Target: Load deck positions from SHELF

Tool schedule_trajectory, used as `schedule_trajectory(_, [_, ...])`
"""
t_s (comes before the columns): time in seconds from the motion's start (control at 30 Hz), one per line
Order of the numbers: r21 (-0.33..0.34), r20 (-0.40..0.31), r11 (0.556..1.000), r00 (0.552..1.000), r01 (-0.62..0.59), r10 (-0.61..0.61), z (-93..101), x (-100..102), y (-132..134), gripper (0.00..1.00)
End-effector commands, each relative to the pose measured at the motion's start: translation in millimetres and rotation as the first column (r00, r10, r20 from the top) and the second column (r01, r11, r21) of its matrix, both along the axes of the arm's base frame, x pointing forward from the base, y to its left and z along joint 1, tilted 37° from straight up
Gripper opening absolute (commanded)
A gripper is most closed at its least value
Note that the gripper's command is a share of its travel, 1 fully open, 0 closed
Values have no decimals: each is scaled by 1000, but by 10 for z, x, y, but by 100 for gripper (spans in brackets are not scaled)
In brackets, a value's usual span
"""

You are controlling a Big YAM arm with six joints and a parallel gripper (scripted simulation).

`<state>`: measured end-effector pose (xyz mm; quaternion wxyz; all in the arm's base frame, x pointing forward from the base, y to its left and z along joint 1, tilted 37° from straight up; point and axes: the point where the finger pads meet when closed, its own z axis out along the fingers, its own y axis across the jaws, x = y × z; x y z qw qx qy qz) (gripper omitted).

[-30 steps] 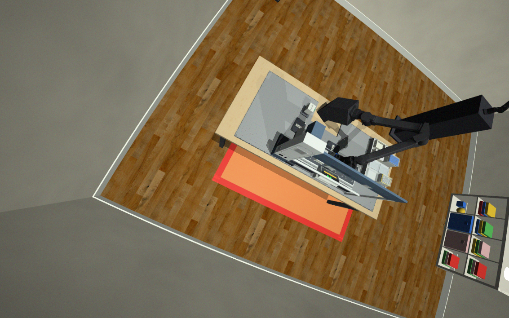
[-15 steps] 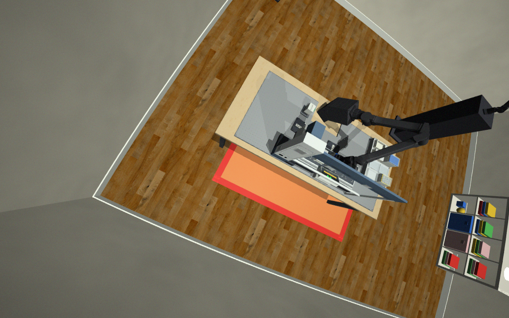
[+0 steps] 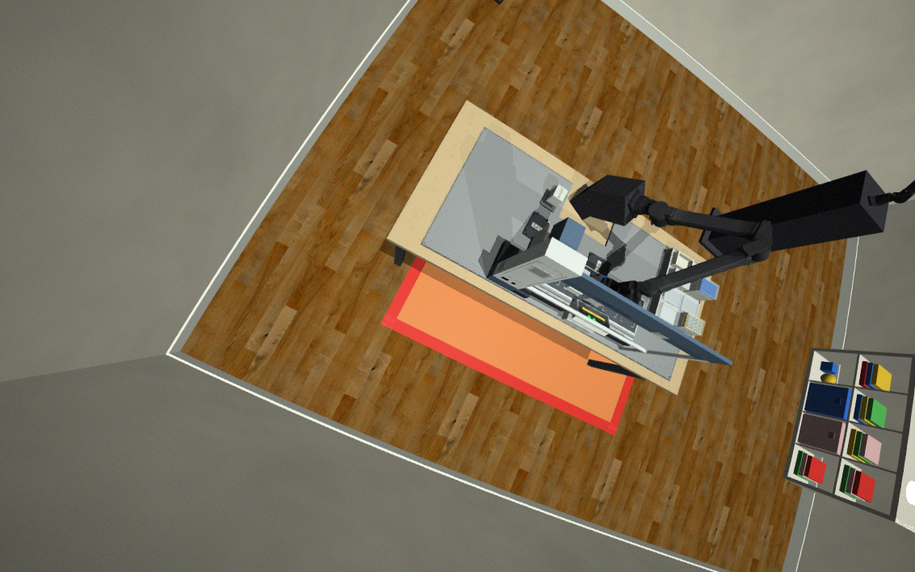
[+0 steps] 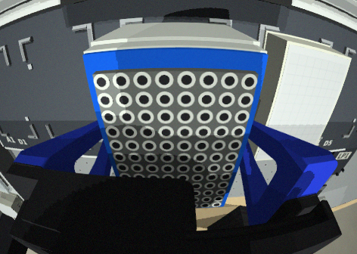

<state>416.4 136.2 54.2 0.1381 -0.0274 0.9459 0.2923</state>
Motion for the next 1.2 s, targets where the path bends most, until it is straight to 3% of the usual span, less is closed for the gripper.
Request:
schedule_trajectory(0.0, [-1, -3, 1000, 1000, -3, 3, -37, -16, 47, 0])
schedule_trajectory(0.93, [-1, 4, 1000, 1000, -2, 2, -17, -12, 48, 0])
schedule_trajectory(0.97, [-1, 4, 1000, 1000, -2, 2, -17, -12, 48, 100])
schedule_trajectory(1.1, [-2, -7, 1000, 1000, -3, 3, -27, -35, 46, 100])
schedule_trajectory(1.17, [1, 21, 1000, 1000, 5, -5, 69, 64, -7, 100])
